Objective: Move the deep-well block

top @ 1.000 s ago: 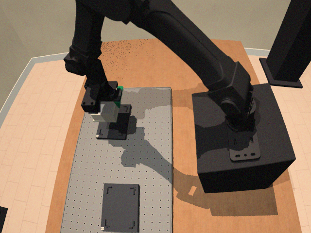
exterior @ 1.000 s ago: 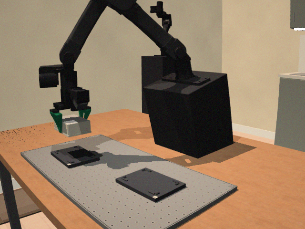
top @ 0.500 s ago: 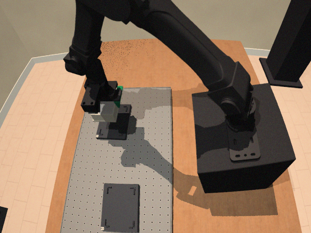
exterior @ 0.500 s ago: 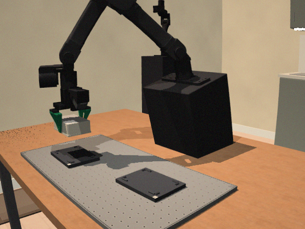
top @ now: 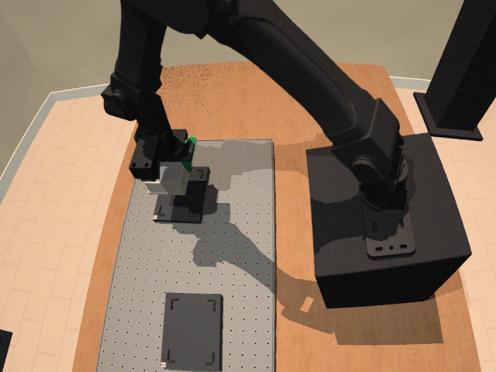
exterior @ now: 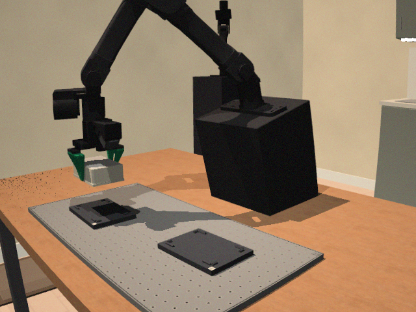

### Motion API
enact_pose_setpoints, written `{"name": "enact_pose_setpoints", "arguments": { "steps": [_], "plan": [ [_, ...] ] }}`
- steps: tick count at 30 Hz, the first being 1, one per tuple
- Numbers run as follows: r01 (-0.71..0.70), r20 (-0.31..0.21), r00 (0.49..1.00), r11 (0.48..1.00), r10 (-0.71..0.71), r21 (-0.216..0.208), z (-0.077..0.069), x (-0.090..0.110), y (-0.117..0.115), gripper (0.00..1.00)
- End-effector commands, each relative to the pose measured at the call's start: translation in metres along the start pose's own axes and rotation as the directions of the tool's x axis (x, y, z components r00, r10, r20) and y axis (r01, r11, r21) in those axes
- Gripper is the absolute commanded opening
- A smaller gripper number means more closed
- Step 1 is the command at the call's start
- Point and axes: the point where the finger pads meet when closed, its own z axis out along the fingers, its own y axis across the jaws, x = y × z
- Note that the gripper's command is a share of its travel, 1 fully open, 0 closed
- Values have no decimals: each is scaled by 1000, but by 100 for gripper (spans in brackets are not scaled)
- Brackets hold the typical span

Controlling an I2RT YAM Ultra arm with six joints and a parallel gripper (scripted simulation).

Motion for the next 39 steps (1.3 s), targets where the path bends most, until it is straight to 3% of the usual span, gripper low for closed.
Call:
{"name": "enact_pose_setpoints", "arguments": {
  "steps": [1, 39],
  "plan": [
    [0, 2, 1000, 1000, 0, 9, -4, 0, -3, 0],
    [0, 3, 1000, 1000, 0, 9, 51, 2, -8, 0]
  ]
}}
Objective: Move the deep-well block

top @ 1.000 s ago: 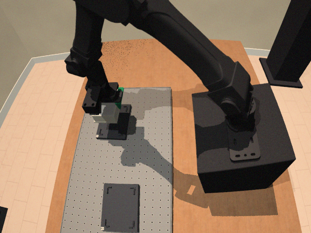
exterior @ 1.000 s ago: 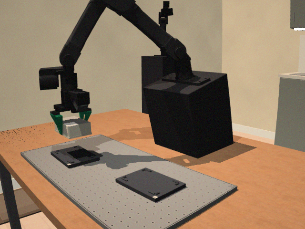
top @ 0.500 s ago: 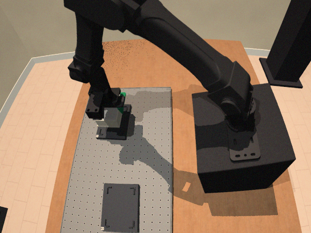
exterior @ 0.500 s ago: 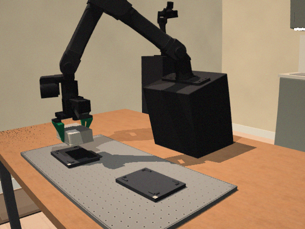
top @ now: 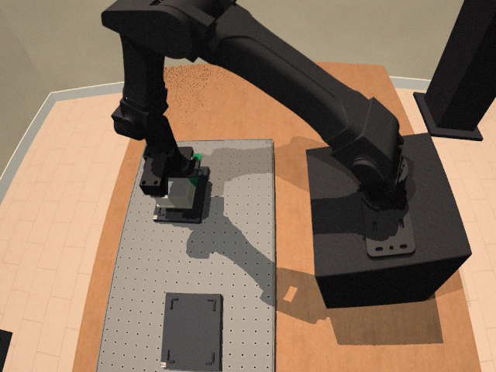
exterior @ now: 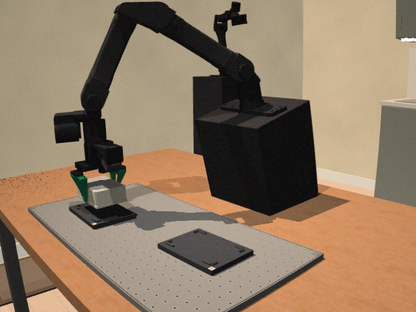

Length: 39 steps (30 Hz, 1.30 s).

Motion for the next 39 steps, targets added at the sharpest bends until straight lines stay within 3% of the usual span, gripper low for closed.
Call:
{"name": "enact_pose_setpoints", "arguments": {
  "steps": [1, 14, 39],
  "plan": [
    [2, -10, 1000, 999, -2, 32, -6, 4, -12, 0],
    [2, -10, 1000, 999, -2, 32, 14, 4, -13, 0],
    [2, -10, 1000, 999, -2, 32, 15, 4, -11, 0]
  ]
}}
